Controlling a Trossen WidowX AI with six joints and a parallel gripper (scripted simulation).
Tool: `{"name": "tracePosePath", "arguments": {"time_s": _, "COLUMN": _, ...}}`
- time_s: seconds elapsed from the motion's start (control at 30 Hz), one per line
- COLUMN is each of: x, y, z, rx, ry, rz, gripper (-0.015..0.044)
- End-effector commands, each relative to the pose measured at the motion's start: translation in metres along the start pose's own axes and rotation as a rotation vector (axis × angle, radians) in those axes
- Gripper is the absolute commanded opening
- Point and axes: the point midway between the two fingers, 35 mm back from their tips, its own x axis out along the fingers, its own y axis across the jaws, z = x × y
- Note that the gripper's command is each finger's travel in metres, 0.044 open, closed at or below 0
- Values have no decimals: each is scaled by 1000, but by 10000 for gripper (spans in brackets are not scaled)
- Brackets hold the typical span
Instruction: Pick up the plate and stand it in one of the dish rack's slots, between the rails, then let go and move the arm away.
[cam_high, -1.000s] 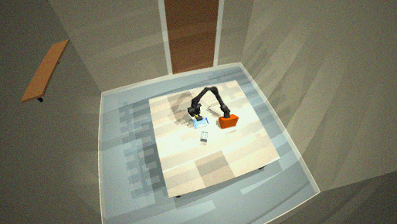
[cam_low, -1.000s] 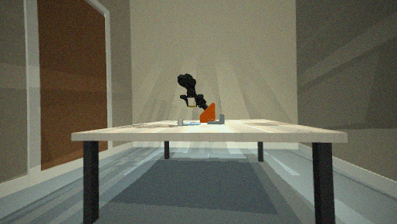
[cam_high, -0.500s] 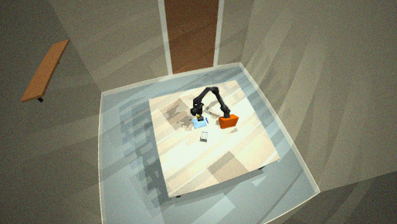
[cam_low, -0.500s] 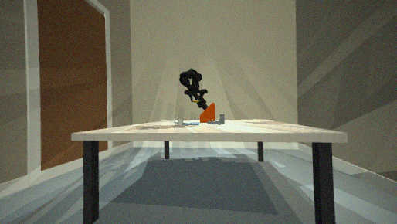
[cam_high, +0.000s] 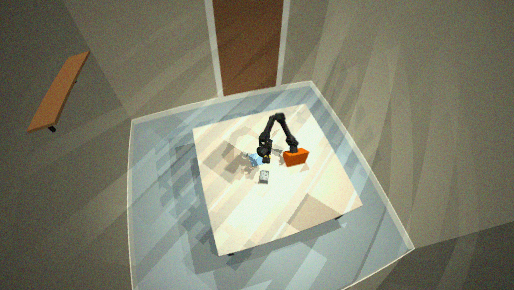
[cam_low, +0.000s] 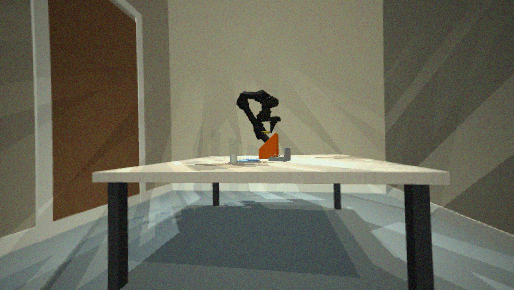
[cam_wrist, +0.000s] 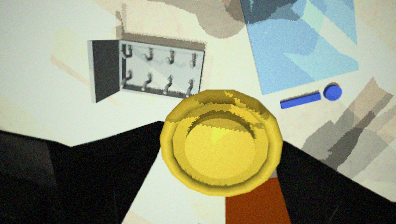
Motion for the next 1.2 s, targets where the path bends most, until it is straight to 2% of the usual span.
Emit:
{"name": "tracePosePath", "arguments": {"time_s": 0.0, "x": 9, "y": 0, "z": -4, "rx": -33, "ry": 43, "rz": 12, "gripper": 0}}
{"name": "tracePosePath", "arguments": {"time_s": 0.6, "x": 58, "y": 8, "z": -17, "rx": -354, "ry": 274, "rz": 248, "gripper": 0}}
{"name": "tracePosePath", "arguments": {"time_s": 1.17, "x": 92, "y": 16, "z": -25, "rx": -626, "ry": 317, "rz": 579, "gripper": 0}}
